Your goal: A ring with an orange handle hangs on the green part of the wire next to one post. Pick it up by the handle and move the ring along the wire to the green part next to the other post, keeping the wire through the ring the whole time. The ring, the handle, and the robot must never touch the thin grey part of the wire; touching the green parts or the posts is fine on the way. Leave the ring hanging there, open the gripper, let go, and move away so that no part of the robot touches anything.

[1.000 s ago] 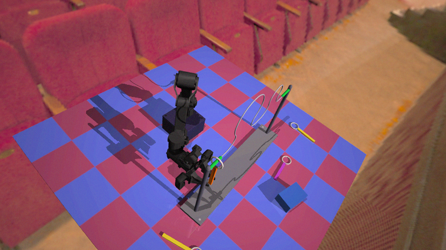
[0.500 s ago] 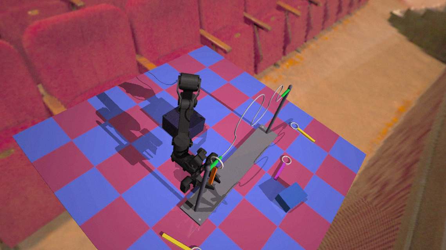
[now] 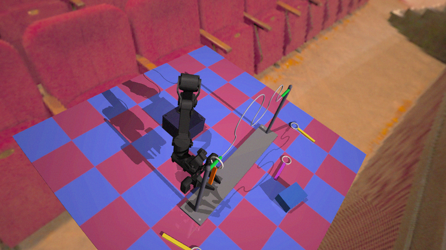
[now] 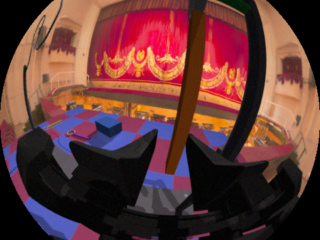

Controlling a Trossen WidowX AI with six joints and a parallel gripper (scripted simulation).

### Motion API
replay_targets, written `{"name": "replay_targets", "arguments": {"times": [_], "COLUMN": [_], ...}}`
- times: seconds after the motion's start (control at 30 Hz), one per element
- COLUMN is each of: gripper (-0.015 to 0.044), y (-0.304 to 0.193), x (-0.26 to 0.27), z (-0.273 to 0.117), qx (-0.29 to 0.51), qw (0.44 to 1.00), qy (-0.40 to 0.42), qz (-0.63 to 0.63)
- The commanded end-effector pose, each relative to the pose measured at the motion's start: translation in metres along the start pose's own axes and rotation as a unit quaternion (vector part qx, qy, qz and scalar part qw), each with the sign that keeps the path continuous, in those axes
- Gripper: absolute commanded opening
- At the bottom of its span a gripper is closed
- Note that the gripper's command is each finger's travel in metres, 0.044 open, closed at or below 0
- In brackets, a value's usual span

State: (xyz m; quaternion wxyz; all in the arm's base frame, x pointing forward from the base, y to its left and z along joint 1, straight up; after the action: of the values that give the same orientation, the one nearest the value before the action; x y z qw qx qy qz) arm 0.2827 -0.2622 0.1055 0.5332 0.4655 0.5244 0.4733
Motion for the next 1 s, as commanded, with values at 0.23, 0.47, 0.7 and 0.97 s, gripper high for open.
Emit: {"name": "replay_targets", "arguments": {"times": [0.23, 0.47, 0.7, 0.97], "gripper": [-0.0024, -0.015, -0.015, -0.015], "y": [0.0, 0.0, 0.001, 0.015], "x": [0.0, 0.0, 0.0, 0.0], "z": [0.0, 0.0, 0.0, 0.0], "qx": [0.0, 0.0, 0.0, 0.0], "qw": [1.0, 1.0, 1.0, 1.0], "qy": [0.0, 0.0, 0.0, -0.004], "qz": [0.0, 0.0, 0.0, 0.003]}}
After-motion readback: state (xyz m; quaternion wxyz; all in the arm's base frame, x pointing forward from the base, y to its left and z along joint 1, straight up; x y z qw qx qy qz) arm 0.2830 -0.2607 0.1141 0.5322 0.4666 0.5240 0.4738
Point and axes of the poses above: the point midway between the two fingers, 35 mm back from their tips, its own z axis out along the fingers, its own x axis across the jaws, y = z × x, the point moved 7 cm from there along -z, back along the fingers, and after that the axes turned 5 degrees about -z, right-handed, at the moved point
